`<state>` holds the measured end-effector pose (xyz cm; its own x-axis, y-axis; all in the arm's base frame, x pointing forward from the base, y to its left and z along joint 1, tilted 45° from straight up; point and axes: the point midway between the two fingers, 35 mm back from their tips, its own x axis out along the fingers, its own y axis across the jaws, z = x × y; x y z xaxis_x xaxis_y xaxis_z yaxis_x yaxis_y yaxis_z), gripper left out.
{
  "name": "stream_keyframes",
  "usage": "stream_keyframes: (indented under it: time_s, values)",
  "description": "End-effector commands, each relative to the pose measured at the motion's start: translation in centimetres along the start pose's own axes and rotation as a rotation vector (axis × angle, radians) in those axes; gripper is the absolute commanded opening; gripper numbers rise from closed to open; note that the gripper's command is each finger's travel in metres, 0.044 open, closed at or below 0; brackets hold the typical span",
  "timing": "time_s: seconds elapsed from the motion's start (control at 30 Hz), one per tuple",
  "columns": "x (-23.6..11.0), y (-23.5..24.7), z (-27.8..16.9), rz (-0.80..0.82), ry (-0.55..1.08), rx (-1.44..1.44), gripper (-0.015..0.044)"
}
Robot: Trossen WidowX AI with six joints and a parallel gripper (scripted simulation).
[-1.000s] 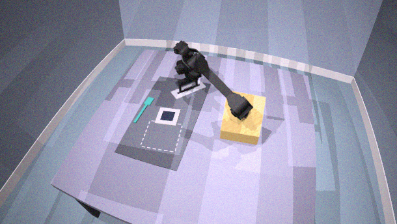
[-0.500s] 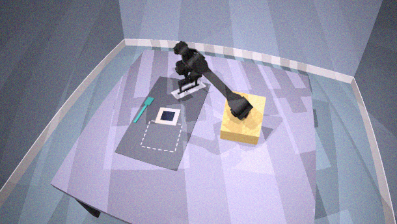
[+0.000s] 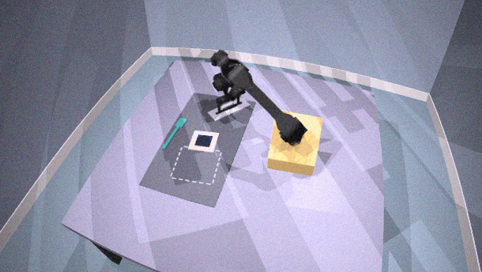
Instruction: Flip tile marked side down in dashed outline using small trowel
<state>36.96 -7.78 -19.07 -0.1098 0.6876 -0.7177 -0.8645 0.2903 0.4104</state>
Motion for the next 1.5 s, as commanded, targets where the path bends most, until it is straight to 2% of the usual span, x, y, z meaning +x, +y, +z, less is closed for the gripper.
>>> stream_keyframes:
  time_s: [0.0,0.13,0.37,0.6,1.47]
  values:
    - [-0.2,0.0,0.0,0.0,0.0,-0.005,0.027]
    - [-4.3,0.3,-0.1,0.0,0.001,-0.024,0.027]
    - [-4.5,0.3,-0.1,0.0,0.001,-0.025,0.027]
    - [-4.4,-0.1,0.4,-0.001,0.002,0.028,0.027]
    - [-0.2,-0.1,0.4,0.0,0.0,0.027,0.027]
